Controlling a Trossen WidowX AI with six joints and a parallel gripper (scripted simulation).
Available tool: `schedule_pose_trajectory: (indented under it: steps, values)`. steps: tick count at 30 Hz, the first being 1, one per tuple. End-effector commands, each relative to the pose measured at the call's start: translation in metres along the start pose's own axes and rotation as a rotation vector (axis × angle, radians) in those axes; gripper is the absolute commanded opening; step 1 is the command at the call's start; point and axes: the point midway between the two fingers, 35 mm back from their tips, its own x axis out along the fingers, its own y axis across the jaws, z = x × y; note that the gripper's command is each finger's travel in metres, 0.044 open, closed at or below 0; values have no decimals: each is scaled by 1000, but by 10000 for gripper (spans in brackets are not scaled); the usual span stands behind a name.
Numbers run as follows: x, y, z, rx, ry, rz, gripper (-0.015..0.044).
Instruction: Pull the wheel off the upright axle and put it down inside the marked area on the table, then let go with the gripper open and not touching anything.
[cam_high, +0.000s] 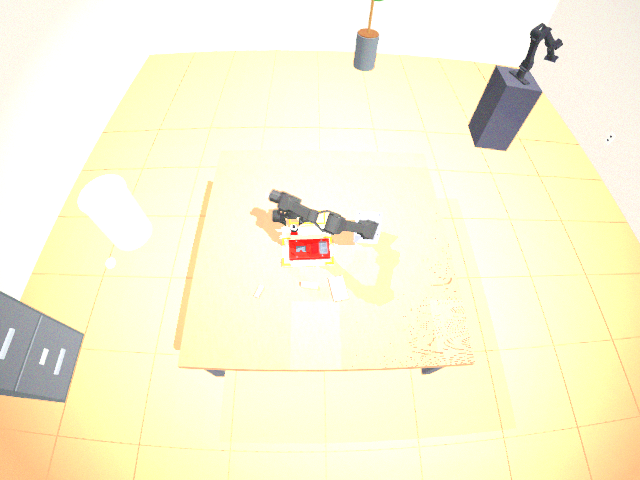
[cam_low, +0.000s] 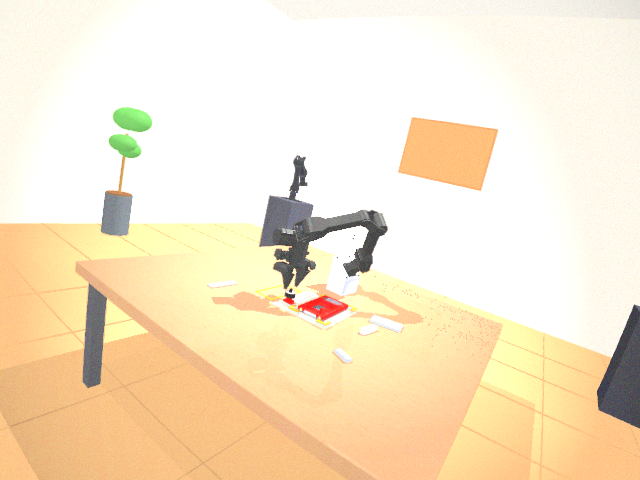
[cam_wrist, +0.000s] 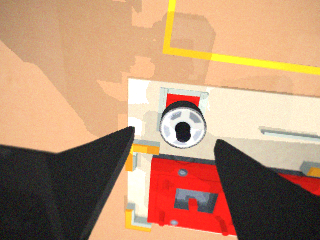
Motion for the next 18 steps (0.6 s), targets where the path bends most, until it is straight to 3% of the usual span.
schedule_pose_trajectory:
  steps: [1, 6, 9, 18]
  values:
    - [27, -6, 0, 11, 9, -8, 300]
    - [30, -7, 0, 11, 9, -8, 300]
    - [27, -5, -1, 3, 7, -15, 221]
    - [27, -5, -1, 3, 7, -15, 161]
